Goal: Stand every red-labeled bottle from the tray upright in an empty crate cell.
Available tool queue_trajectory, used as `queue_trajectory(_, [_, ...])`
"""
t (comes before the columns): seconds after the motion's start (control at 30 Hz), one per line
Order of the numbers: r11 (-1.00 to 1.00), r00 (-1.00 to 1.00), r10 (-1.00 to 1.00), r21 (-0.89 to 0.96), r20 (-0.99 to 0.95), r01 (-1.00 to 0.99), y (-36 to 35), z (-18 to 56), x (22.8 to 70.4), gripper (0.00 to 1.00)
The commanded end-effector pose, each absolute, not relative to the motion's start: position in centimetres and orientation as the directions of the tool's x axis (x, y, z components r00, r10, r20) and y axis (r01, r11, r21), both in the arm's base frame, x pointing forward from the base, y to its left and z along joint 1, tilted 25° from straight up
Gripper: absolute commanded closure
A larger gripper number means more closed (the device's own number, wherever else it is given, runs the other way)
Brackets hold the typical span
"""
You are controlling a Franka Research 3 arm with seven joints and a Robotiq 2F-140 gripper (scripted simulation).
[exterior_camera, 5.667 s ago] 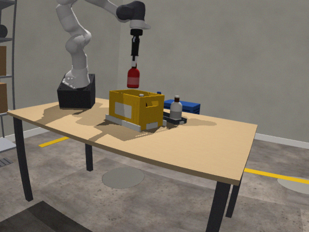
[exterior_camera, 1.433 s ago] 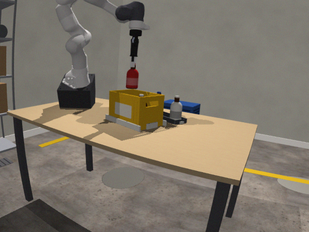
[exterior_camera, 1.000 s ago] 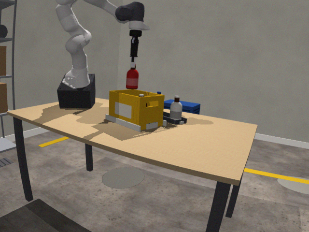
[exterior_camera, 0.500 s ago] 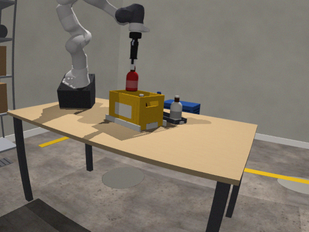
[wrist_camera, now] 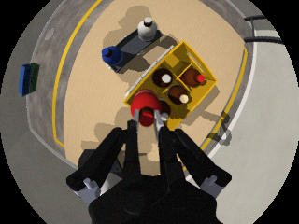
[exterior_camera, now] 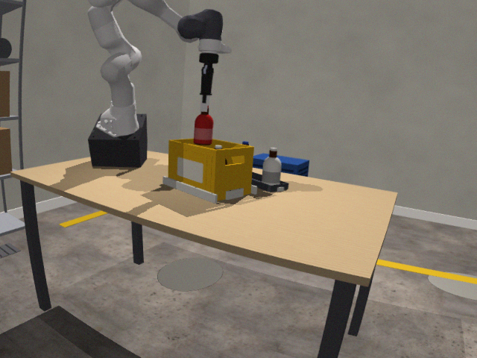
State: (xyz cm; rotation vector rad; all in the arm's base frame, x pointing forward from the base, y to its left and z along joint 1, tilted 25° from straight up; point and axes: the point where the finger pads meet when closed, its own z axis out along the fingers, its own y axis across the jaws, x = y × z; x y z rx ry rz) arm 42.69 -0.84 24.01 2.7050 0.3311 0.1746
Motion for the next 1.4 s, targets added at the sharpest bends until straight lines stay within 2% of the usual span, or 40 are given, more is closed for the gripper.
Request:
queue_trajectory(0.0, [-0.889,0.962,0.258,0.411,0.092,0.199,-0.75,24.24,43.28,1.0])
queue_trajectory(1.37, [-0.889,0.962,0.258,0.411,0.092,0.199,-0.96,23.81,43.4,1.0])
